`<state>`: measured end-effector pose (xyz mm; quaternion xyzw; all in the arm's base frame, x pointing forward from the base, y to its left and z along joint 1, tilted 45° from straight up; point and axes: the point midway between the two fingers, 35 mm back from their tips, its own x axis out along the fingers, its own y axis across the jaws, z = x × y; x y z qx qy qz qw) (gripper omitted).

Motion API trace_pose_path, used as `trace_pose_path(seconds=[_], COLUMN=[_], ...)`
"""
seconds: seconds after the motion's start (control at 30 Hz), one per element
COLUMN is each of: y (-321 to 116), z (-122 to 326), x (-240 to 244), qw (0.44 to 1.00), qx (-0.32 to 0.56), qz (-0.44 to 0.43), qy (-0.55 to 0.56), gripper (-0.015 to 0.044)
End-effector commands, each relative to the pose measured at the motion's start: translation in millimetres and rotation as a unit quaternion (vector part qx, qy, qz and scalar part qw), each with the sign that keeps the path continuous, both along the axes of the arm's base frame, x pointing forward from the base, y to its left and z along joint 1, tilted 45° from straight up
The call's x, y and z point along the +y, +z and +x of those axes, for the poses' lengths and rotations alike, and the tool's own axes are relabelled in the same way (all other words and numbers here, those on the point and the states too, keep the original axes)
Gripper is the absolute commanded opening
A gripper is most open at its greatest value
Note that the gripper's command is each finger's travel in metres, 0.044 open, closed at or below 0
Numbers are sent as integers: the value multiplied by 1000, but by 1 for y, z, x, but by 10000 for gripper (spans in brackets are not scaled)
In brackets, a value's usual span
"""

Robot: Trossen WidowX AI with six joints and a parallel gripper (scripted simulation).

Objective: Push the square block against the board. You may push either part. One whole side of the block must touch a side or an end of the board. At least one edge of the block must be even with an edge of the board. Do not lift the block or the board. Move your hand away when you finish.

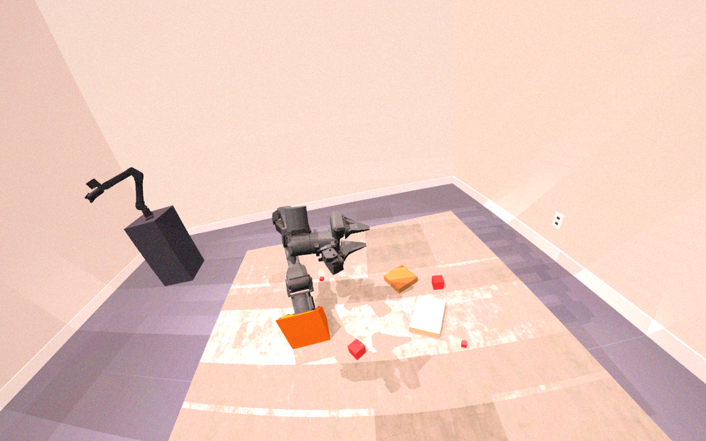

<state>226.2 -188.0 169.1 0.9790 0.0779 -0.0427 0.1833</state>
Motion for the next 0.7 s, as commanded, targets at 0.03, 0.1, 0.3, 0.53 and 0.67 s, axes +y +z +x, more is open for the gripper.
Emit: trace_pose_path(seconds=[0.03,0.1,0.3,0.53,0.67], y=[0,-1,-6,-17,-27], z=[0,3,25,55,76], x=[0,0,-9,-24,-29], qw=[1000,1000,998,992,986], qx=[0,1,14,38,53], qz=[0,-11,-62,-107,-137], qy=[0,2,22,57,84], gripper=[347,295,137,0,0])
